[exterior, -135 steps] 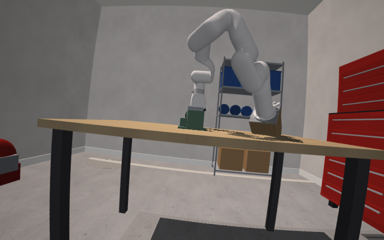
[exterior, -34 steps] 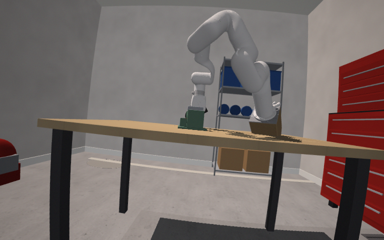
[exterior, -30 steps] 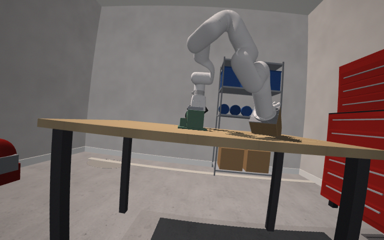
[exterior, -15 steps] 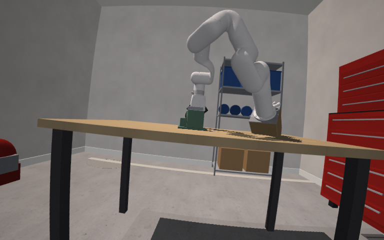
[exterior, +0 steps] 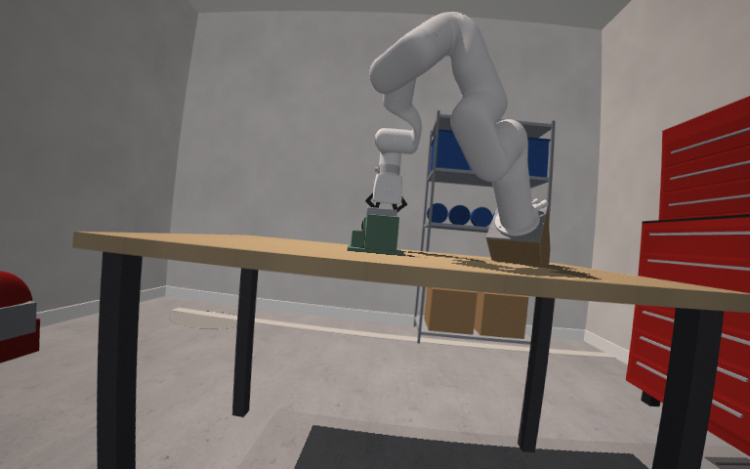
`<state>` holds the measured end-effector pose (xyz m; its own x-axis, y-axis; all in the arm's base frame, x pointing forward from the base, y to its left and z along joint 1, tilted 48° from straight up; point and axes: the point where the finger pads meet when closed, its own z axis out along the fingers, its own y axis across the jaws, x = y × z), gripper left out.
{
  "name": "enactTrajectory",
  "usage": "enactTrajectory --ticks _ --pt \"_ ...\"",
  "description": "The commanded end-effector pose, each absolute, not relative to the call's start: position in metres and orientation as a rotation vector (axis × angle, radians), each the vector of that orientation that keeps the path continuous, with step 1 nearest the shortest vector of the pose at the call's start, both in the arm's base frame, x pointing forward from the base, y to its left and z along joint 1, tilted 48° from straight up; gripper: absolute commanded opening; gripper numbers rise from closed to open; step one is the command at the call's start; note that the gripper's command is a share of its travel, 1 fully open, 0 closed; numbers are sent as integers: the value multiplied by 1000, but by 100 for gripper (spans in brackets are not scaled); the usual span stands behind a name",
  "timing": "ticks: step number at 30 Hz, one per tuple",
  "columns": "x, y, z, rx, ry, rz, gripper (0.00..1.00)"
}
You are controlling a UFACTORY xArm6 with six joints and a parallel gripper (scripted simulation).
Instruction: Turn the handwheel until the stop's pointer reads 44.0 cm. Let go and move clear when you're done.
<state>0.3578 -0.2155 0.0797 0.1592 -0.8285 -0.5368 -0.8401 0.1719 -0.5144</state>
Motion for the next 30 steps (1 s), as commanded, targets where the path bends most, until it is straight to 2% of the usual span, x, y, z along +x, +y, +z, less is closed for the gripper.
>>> enactTrajectory --ticks 1,30 --pt "333 -241 114 -1622 1631 18 57" --pt "326 -248 123 -1622 1631 18 57"
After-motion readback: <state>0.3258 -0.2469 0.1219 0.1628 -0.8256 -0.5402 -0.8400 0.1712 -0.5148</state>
